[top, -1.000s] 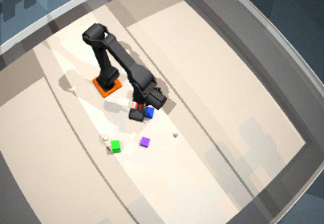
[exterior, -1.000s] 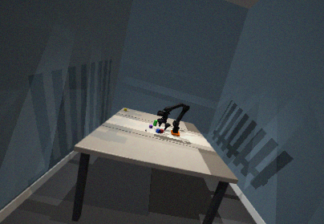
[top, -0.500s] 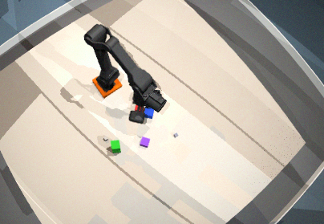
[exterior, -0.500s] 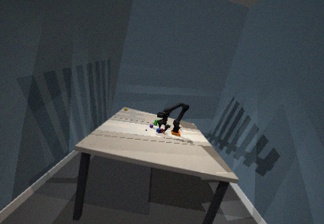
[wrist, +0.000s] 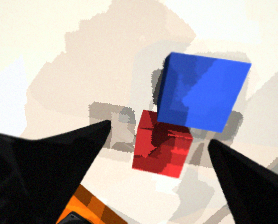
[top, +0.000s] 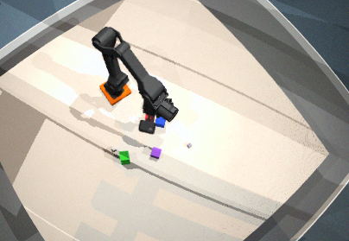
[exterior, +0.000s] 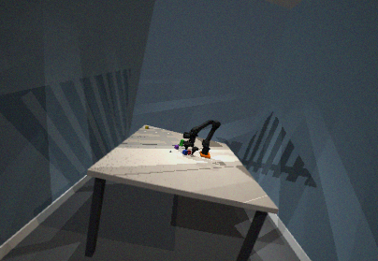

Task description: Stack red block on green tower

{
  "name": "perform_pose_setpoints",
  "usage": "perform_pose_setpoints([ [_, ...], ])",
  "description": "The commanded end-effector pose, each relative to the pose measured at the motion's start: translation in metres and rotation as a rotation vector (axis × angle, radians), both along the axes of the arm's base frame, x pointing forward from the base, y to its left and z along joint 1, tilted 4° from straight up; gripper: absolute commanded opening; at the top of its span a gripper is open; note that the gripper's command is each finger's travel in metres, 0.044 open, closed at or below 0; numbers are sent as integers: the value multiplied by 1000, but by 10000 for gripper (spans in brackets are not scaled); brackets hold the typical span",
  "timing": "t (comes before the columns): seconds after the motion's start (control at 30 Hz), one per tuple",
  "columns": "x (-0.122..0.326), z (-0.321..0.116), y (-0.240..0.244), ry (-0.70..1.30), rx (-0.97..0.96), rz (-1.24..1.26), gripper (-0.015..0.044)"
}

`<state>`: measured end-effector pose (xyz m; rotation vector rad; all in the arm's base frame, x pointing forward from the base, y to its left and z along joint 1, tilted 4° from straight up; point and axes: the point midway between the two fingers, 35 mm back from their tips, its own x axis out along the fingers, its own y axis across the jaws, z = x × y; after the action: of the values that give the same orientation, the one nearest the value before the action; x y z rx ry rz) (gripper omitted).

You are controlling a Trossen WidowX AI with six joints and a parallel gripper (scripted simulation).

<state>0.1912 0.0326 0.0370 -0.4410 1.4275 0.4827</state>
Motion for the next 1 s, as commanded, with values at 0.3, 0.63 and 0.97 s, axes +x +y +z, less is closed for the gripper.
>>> perform_pose_setpoints([
  [0.3, -1, -1, -1, 7, -6, -4, 440],
  [0.63, -1, -1, -1, 7, -6, -4, 177],
  [0.97, -1, -1, -1, 7, -6, -4, 72],
])
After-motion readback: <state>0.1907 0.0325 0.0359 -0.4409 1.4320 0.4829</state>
